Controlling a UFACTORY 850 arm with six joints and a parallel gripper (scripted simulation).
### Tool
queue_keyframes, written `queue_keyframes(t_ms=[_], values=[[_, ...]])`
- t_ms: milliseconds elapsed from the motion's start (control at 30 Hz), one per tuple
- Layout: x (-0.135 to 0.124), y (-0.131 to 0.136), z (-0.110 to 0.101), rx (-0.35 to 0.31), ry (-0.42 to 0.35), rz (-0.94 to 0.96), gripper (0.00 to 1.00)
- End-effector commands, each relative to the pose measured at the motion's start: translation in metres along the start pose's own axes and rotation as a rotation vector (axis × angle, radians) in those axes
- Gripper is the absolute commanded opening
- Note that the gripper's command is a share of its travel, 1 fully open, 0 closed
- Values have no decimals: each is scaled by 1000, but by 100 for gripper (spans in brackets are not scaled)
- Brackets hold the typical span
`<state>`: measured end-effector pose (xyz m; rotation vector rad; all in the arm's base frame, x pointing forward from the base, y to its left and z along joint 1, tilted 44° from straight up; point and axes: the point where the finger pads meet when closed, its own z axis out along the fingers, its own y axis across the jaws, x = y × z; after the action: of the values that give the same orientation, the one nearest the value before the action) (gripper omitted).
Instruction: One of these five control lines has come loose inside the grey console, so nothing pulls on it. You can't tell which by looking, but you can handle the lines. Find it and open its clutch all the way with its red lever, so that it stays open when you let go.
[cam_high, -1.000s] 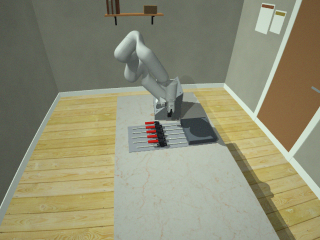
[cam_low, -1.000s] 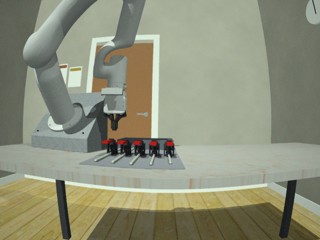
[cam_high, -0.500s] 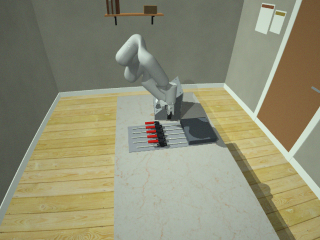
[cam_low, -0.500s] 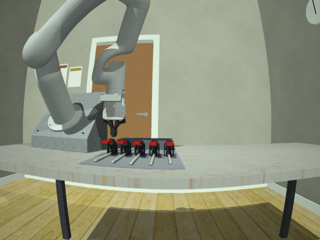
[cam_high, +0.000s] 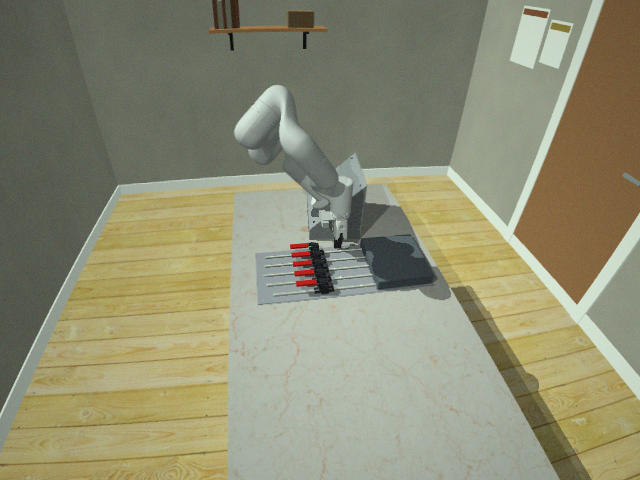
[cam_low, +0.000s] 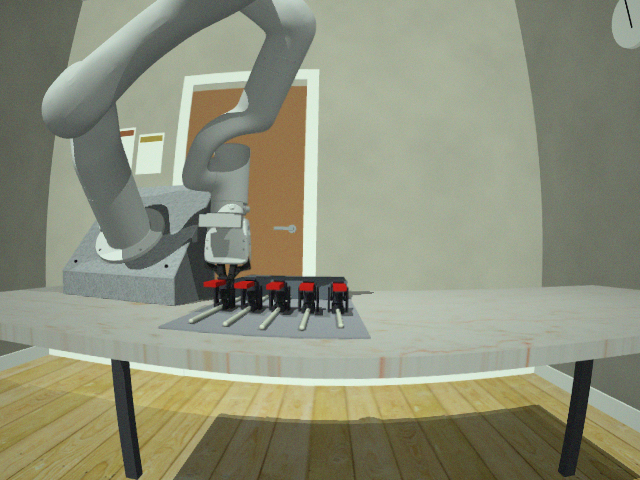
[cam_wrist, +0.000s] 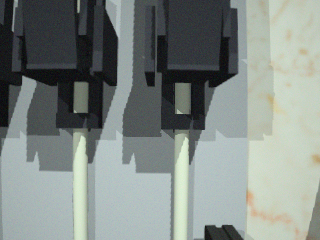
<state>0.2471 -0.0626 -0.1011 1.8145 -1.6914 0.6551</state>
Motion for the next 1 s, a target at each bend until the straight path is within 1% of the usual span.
queue_keyframes(t_ms=[0, 700, 967], values=[[0, -1, 9, 3, -1, 1, 0], [0, -4, 10, 3, -1, 1, 0], [0, -9, 10, 3, -1, 1, 0]])
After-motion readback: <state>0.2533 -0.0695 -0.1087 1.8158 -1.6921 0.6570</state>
